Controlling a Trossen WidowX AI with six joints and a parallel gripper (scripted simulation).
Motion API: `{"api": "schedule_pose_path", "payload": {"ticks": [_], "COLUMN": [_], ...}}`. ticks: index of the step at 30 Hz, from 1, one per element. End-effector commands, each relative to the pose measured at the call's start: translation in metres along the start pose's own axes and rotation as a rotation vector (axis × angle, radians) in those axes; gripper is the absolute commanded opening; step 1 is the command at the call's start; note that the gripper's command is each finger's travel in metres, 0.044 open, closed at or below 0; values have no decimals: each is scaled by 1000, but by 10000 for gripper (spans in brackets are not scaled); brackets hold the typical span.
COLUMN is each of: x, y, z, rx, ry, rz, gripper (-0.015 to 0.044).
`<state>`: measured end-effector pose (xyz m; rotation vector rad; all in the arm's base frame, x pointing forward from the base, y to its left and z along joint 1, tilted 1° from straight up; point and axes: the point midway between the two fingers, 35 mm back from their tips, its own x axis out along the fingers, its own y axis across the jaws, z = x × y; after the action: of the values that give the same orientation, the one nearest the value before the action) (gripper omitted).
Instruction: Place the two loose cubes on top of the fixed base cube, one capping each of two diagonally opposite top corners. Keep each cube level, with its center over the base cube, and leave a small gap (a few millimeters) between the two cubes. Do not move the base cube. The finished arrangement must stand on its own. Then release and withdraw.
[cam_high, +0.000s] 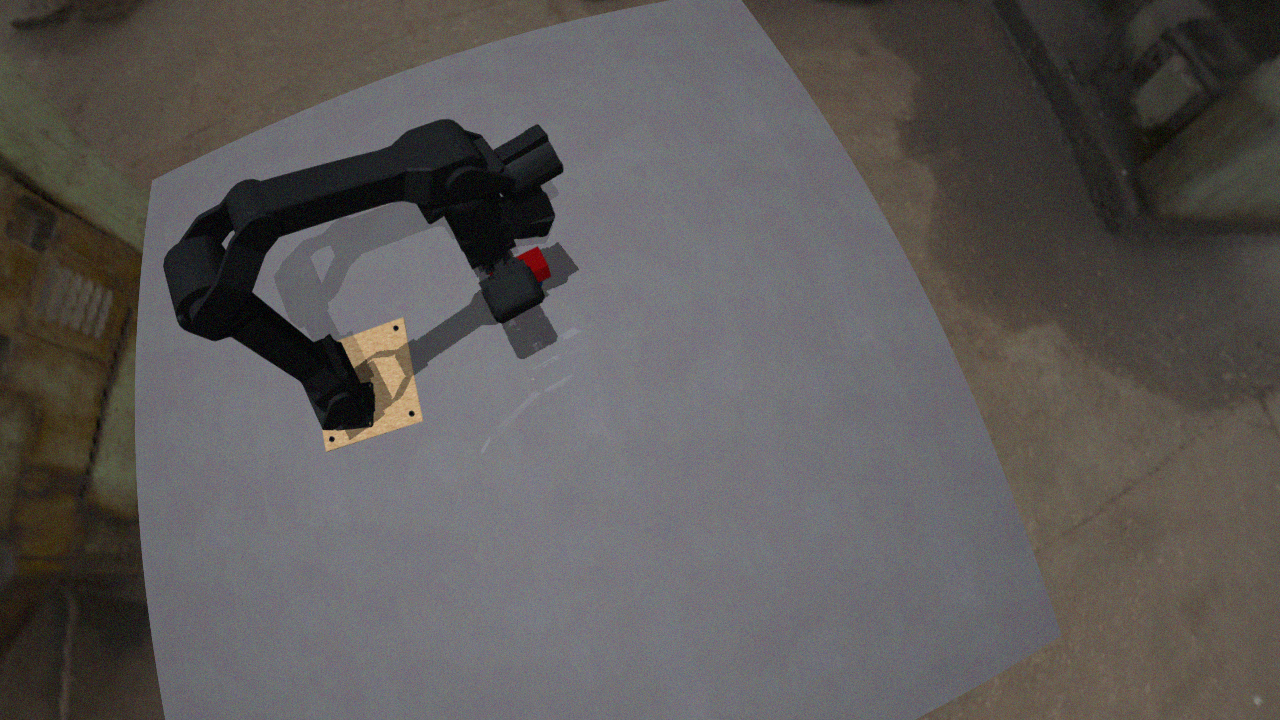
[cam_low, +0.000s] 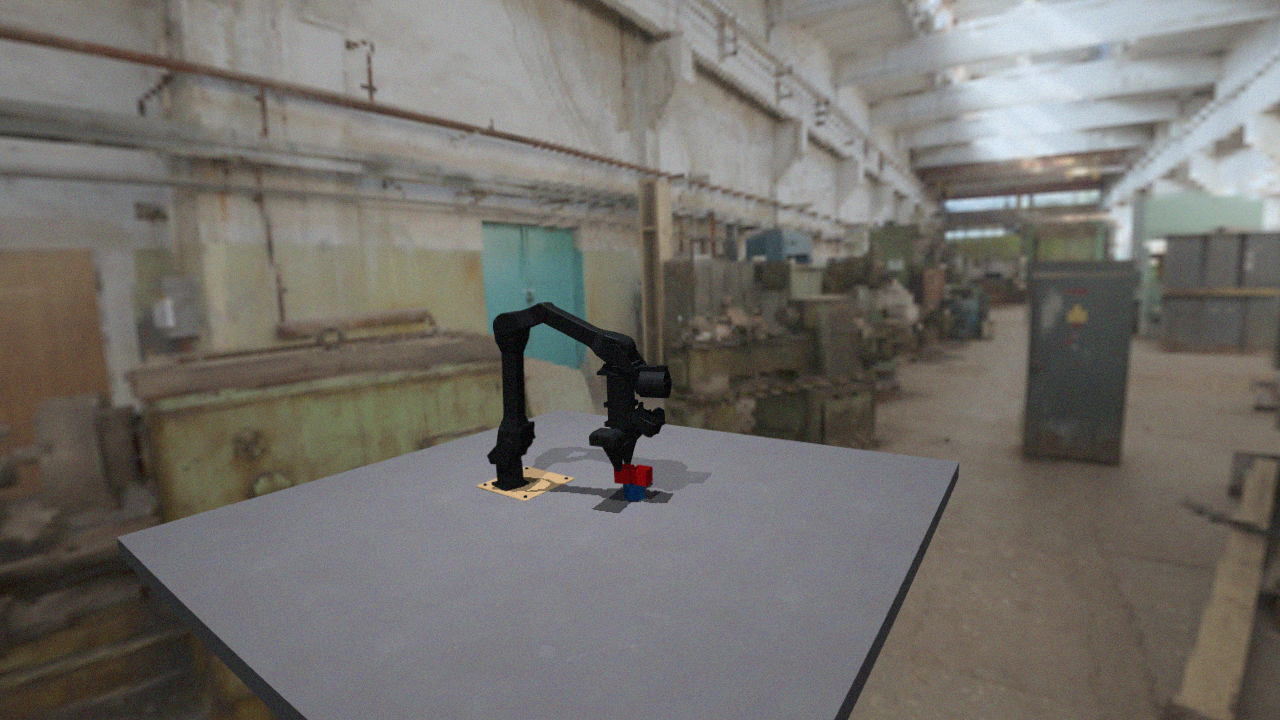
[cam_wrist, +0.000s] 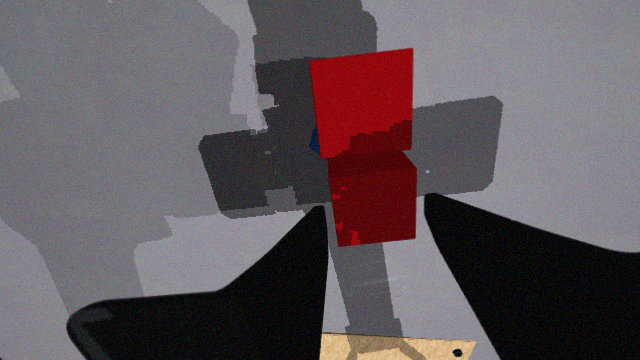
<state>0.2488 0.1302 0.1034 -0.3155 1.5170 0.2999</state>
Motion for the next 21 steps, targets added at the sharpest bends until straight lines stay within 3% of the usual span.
{"api": "schedule_pose_path", "payload": {"ticks": [1,21], "x": [-8,-34], "y": [0,0], "z": [2,2], "rx": [1,1], "ry": [-9,-9], "rz": [1,1], "gripper": [205,205]}}
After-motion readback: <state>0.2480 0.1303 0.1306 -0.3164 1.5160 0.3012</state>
